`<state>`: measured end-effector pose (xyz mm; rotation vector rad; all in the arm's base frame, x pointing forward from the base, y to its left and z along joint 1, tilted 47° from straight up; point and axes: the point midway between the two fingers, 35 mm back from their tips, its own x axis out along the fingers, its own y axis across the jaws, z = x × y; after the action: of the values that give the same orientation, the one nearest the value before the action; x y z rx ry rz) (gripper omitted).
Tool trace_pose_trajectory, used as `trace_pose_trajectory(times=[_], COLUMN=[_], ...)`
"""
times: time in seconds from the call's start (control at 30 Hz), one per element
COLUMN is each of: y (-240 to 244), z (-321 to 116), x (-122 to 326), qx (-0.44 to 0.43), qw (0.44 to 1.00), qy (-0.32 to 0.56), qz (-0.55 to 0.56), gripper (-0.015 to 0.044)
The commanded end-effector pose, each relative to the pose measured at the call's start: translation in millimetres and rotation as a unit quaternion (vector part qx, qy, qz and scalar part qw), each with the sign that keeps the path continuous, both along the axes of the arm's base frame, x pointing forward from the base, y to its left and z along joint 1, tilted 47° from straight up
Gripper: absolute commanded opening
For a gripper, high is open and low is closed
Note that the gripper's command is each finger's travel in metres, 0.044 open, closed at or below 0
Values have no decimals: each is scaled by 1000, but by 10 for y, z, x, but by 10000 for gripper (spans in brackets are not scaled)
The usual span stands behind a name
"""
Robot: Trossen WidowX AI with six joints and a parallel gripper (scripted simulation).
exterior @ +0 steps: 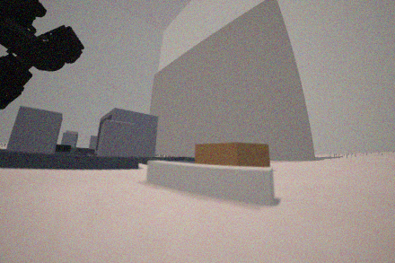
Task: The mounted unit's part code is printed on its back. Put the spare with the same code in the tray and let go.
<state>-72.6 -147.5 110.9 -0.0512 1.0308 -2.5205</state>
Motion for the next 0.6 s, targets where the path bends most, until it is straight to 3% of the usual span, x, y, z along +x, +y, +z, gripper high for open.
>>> trace_pose_trajectory(times=[0.0, 0.23, 0.4, 0.57], y=[0, -15, -97, -126], z=[0, -21, -203, -406], x=[0, 41, 437, 1019], qx=[0, 25, 221, 426], qw=[1000, 1000, 972, 894], qy=[0, -2, -44, -123], qz=[0, -11, -66, -62], gripper=[426, 440, 440, 440])
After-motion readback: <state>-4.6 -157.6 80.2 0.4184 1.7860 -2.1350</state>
